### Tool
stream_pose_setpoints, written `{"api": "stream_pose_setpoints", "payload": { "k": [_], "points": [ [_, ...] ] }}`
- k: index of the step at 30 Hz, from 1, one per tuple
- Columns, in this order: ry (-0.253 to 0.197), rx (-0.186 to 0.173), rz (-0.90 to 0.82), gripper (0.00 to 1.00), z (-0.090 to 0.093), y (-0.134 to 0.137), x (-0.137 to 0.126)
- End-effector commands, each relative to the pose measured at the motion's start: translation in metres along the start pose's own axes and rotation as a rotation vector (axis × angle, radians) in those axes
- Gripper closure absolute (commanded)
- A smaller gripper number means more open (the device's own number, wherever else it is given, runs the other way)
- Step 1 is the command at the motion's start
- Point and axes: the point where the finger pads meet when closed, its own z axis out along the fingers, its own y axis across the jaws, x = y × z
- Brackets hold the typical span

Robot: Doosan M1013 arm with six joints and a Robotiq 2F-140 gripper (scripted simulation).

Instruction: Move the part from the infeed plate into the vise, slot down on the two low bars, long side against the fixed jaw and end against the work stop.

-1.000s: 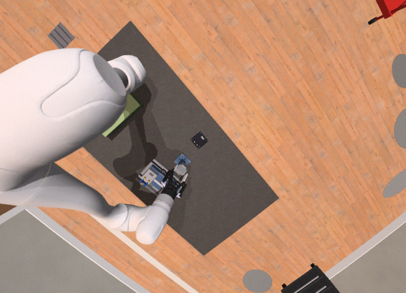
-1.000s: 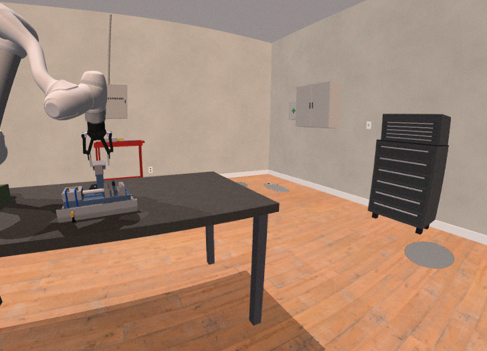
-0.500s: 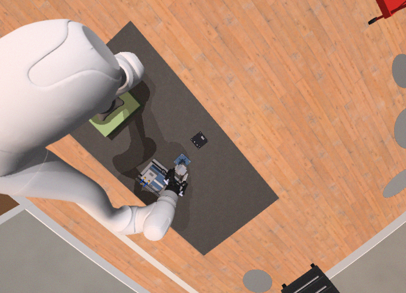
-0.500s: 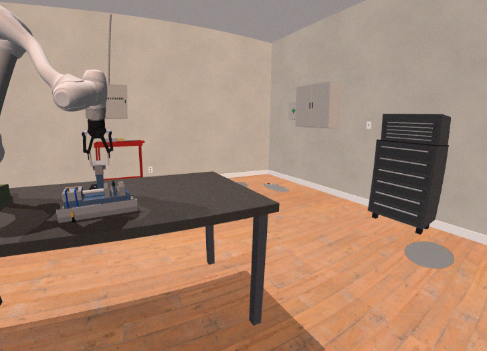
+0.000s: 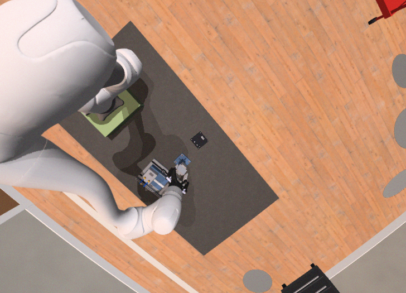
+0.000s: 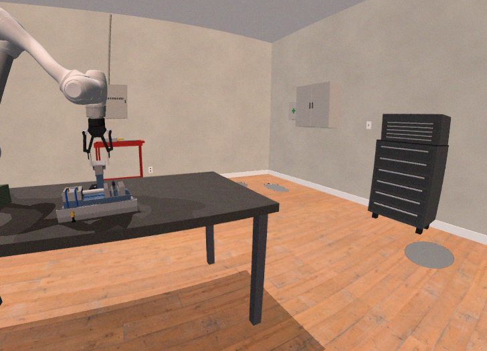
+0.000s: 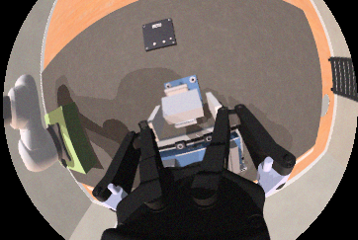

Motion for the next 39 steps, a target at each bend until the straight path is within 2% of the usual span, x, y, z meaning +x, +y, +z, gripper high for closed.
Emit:
{"api": "stream_pose_setpoints", "payload": {
  "k": [1, 3, 5, 20, 22, 37, 39],
  "points": [
    [-0.044, 0.003, 0.001, 0.49, 0.0018, -0.0031, 0.0015],
    [-0.064, 0.003, 0.001, 0.49, 0.0019, -0.0031, 0.002],
    [-0.064, 0.003, 0.001, 0.49, 0.0019, -0.0031, 0.002],
    [-0.213, 0.003, 0.001, 0.49, 0.0024, -0.0031, 0.0058],
    [-0.213, 0.003, 0.001, 0.49, 0.0024, -0.0031, 0.0058],
    [-0.359, 0.003, 0.0, 0.49, 0.0035, -0.0031, 0.0094],
    [-0.359, 0.003, 0.0, 0.49, 0.0035, -0.0031, 0.0094]
  ]
}}
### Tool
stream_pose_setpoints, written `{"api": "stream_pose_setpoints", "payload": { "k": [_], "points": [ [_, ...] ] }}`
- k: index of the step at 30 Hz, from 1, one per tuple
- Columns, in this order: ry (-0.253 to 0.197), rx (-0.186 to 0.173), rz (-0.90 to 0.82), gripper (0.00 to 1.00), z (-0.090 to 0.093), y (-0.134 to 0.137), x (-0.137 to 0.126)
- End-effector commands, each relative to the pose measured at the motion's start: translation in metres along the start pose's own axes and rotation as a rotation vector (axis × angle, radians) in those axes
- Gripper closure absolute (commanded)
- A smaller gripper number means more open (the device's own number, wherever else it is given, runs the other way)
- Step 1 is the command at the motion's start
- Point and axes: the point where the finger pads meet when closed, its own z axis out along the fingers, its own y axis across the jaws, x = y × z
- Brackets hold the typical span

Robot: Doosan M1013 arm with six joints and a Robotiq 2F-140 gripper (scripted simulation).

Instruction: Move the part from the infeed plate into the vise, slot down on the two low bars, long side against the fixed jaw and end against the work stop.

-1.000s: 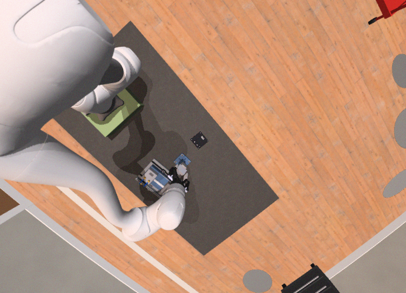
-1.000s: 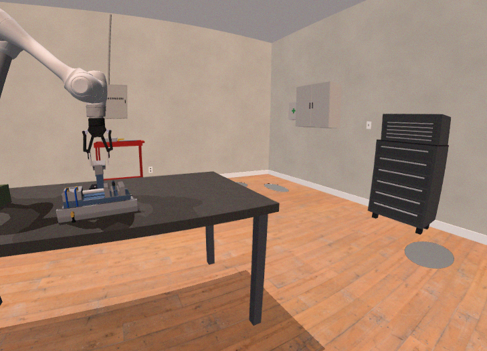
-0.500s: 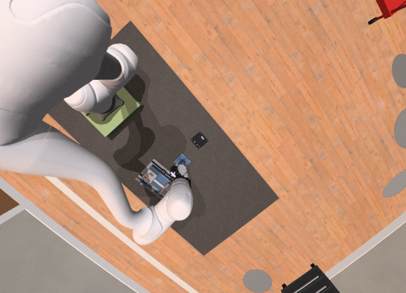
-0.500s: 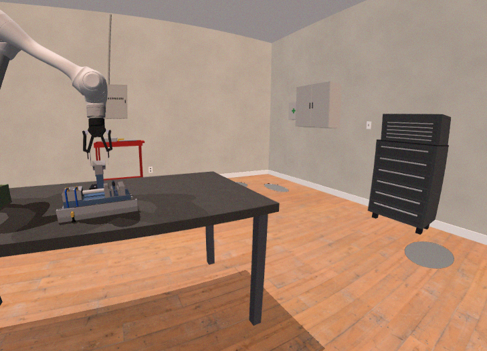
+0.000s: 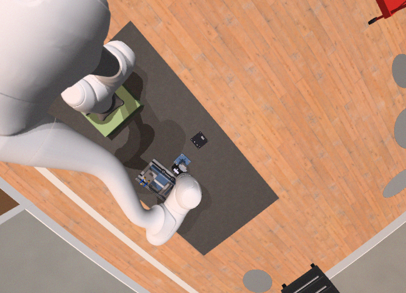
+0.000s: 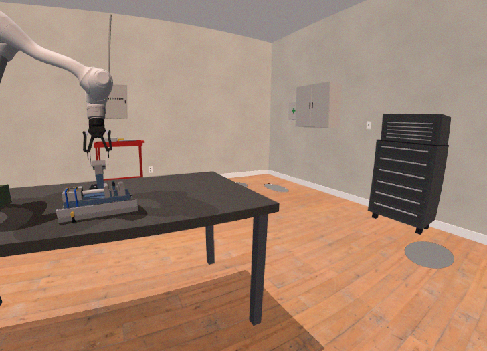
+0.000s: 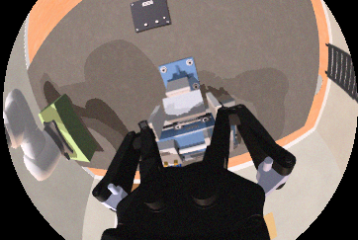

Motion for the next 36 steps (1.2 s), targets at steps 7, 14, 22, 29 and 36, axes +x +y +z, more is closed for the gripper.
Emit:
{"api": "stream_pose_setpoints", "payload": {
  "k": [7, 14, 22, 29, 36],
  "points": [
    [-0.085, 0.002, 0.0, 0.49, -0.0001, 0.0005, 0.0023],
    [-0.151, 0.003, 0.0, 0.49, 0.0002, 0.0004, 0.004],
    [-0.207, 0.003, 0.0, 0.49, 0.0004, 0.0004, 0.0054],
    [-0.269, 0.003, 0.0, 0.49, 0.0008, 0.0004, 0.007],
    [-0.312, 0.003, 0.0, 0.49, 0.0011, 0.0004, 0.008]
  ]
}}
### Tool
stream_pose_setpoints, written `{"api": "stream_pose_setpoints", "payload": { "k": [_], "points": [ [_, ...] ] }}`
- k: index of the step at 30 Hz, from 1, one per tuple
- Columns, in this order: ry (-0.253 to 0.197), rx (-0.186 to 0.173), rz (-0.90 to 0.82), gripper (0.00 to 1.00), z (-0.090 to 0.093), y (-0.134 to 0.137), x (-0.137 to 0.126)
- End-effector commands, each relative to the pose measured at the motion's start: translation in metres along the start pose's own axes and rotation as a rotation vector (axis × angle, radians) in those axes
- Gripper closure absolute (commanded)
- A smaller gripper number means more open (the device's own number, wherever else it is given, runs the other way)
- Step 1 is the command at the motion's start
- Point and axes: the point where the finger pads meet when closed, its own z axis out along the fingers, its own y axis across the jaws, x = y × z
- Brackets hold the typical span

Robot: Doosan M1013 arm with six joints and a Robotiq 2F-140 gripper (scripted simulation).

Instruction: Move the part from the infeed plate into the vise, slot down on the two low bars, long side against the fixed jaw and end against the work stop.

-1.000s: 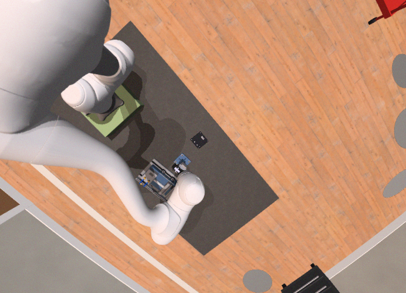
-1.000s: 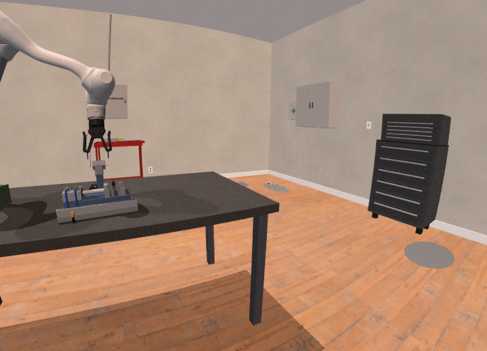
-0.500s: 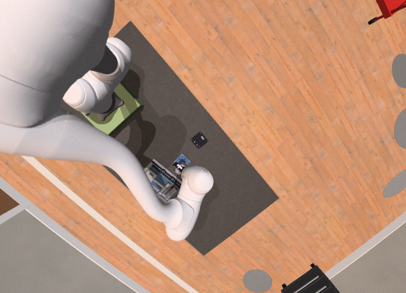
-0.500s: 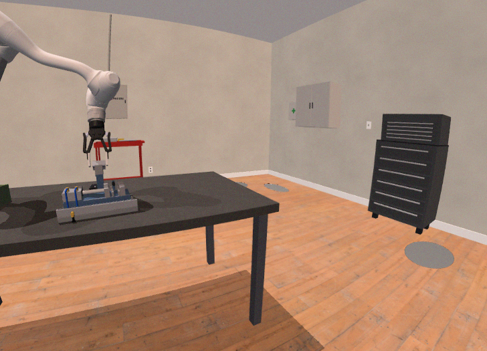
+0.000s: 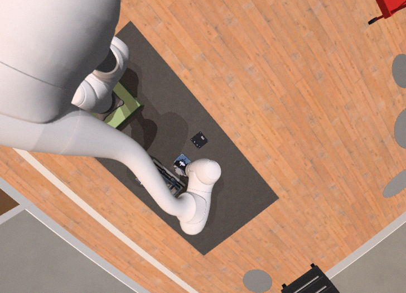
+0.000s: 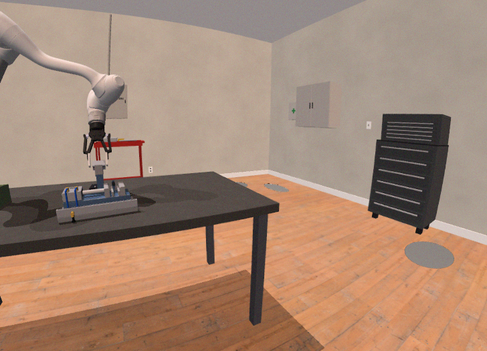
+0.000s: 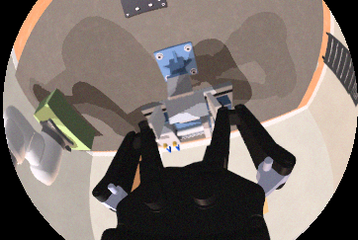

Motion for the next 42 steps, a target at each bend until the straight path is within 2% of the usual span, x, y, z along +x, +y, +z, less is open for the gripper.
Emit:
{"api": "stream_pose_setpoints", "payload": {
  "k": [1, 13, 15, 30, 42],
  "points": [
    [-0.031, -0.003, 0.002, 0.49, -0.0024, 0.0035, 0.0006],
    [-0.124, -0.003, 0.002, 0.49, -0.0022, 0.0035, 0.003],
    [-0.124, -0.003, 0.002, 0.49, -0.0022, 0.0035, 0.003],
    [-0.214, -0.003, 0.002, 0.49, -0.0018, 0.0035, 0.0053],
    [-0.253, -0.003, 0.002, 0.49, -0.0016, 0.0035, 0.0063]
  ]
}}
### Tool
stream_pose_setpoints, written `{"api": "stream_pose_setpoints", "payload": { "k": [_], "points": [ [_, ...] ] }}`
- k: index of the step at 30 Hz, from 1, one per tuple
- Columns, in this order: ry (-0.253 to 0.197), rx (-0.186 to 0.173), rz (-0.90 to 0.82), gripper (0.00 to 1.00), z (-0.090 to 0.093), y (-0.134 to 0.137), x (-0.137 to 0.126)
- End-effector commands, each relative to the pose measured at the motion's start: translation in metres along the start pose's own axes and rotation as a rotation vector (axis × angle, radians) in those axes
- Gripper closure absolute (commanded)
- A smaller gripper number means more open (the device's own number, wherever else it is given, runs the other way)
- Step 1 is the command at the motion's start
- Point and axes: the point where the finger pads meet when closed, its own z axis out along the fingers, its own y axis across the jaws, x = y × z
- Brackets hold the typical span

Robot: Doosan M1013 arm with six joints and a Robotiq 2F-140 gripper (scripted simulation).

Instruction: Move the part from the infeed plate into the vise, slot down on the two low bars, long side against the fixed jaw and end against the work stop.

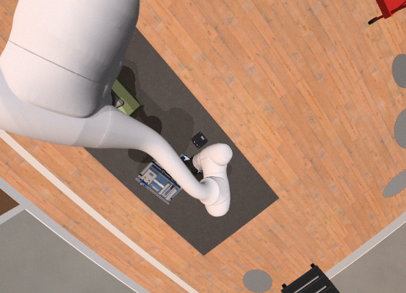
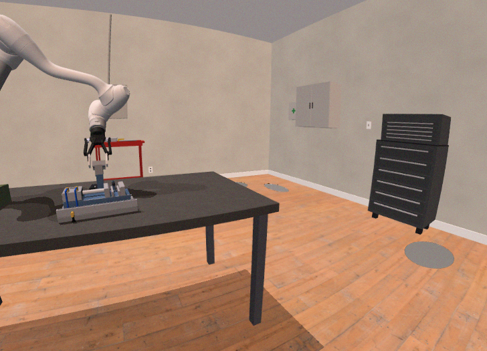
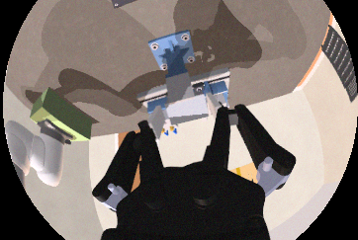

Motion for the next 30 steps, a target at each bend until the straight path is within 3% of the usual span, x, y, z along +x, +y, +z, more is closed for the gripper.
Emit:
{"api": "stream_pose_setpoints", "payload": {
  "k": [1, 30],
  "points": [
    [-0.016, -0.004, 0.003, 0.49, -0.0027, 0.0037, 0.0],
    [-0.045, -0.004, 0.003, 0.49, -0.0028, 0.0038, 0.0007]
  ]
}}
